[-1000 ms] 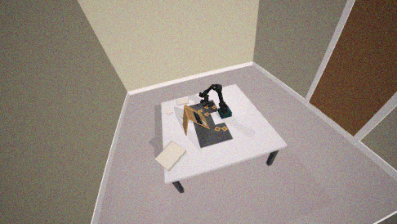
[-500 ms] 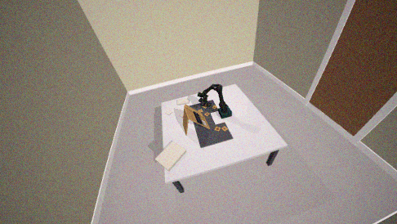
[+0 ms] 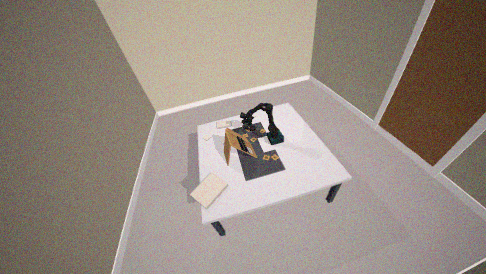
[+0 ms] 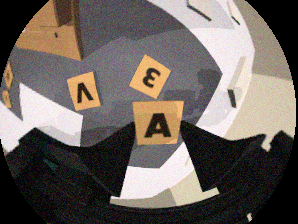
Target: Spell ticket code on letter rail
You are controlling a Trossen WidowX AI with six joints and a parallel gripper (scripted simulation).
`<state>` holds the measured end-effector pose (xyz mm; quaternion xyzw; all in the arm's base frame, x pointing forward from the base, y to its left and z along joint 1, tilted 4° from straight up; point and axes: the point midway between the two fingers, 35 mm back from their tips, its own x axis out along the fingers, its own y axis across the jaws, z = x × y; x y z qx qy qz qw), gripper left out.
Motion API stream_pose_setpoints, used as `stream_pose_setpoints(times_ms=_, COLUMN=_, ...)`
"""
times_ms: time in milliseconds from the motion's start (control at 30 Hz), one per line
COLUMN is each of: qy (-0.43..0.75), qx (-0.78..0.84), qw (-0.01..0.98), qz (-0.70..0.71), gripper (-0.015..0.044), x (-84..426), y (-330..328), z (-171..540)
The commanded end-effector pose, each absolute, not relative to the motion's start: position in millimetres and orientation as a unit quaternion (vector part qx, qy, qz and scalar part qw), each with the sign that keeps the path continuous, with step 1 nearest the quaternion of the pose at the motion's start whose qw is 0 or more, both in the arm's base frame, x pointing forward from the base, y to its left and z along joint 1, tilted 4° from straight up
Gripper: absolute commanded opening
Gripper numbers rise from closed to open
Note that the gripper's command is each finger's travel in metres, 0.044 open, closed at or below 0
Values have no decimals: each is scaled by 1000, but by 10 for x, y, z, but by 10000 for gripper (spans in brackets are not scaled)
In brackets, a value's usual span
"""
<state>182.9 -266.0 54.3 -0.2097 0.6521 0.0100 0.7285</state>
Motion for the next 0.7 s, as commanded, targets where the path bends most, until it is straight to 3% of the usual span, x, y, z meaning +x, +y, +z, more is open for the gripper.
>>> stream_pose_setpoints(times_ms=0, qy=647, qx=-209, qw=733, qz=-11, gripper=0, x=1887, y=-2683, z=614)
stream_pose_setpoints(times_ms=667, qy=610, qx=-183, qw=763, qz=-109, gripper=0, x=2223, y=-2701, z=903)
